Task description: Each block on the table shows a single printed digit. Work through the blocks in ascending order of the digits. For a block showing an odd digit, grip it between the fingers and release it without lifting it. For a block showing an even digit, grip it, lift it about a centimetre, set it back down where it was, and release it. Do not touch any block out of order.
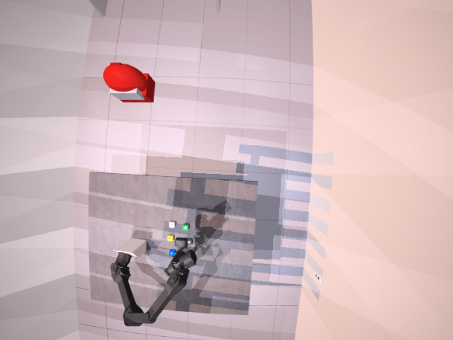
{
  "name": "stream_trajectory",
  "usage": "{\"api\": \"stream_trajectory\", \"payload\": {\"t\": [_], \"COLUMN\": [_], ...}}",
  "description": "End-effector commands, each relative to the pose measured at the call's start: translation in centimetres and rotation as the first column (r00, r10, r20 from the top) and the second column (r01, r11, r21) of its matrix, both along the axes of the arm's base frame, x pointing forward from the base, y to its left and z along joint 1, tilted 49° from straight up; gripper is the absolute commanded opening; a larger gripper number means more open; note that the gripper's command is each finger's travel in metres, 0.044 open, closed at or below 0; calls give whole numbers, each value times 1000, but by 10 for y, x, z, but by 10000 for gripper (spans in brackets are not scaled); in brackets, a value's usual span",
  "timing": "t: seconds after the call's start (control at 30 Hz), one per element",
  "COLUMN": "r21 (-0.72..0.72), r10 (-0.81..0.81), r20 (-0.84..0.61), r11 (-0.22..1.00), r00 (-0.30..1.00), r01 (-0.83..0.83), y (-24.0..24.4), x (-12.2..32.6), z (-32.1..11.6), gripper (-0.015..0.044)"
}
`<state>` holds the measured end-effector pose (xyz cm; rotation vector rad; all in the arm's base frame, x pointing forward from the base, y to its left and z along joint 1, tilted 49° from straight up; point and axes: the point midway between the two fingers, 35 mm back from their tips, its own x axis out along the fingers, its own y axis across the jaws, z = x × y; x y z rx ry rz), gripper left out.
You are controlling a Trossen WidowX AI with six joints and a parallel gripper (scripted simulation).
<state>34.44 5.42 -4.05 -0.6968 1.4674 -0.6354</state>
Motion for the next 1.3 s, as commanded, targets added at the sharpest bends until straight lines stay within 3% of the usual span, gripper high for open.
{"api": "stream_trajectory", "payload": {"t": [0.0,0.33,0.67,0.9,1.13,1.27], "r21": [2,2,-2,-5,-7,-8], "r10": [-13,-13,-13,-13,-13,-13], "r20": [4,4,1,1,2,2], "r11": [1000,1000,1000,1000,1000,1000], "r00": [1000,1000,1000,1000,1000,1000], "r01": [13,13,13,13,13,13], "y": [7,6,-88,-94,-154,-156], "x": [-1,0,-21,-25,-24,-24], "z": [11,13,120,126,75,74], "gripper": [138,120,120,120,304,400]}}
